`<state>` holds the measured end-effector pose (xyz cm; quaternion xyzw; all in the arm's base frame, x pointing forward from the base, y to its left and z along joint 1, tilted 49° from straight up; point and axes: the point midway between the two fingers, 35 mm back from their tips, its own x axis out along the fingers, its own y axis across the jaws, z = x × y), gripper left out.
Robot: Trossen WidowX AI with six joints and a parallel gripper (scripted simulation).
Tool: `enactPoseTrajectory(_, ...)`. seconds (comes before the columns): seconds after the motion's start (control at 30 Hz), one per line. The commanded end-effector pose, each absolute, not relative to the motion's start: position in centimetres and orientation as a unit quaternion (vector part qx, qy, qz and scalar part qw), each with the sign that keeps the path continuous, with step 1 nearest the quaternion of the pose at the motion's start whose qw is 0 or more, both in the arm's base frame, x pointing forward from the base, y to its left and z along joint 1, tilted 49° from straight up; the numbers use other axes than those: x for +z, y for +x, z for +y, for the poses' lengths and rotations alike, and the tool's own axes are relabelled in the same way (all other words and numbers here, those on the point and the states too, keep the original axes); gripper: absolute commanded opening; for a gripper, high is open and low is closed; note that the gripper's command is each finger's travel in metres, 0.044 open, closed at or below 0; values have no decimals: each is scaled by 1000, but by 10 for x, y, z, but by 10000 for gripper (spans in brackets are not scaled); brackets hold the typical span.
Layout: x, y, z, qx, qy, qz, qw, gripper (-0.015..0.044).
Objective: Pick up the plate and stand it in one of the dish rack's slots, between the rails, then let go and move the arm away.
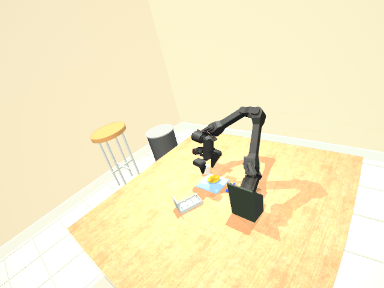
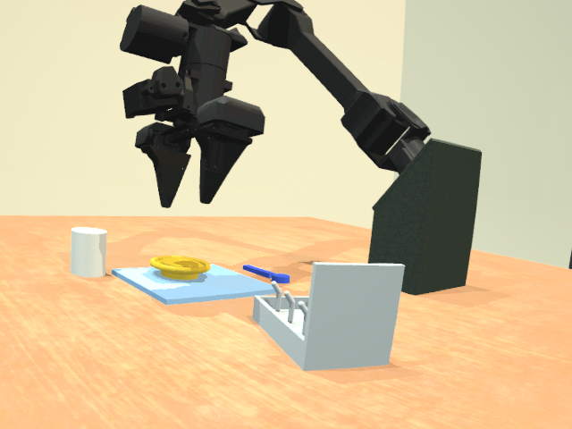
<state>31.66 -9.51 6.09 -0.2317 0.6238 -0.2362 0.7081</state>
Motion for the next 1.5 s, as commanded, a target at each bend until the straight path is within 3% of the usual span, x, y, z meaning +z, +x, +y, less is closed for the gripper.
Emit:
enactPoseTrajectory(0.0, 58, 312, -112, -279, -265, 647, 658, 400)
enactPoseTrajectory(1.47, 23, 305, -161, -298, -286, 656, 632, 400)
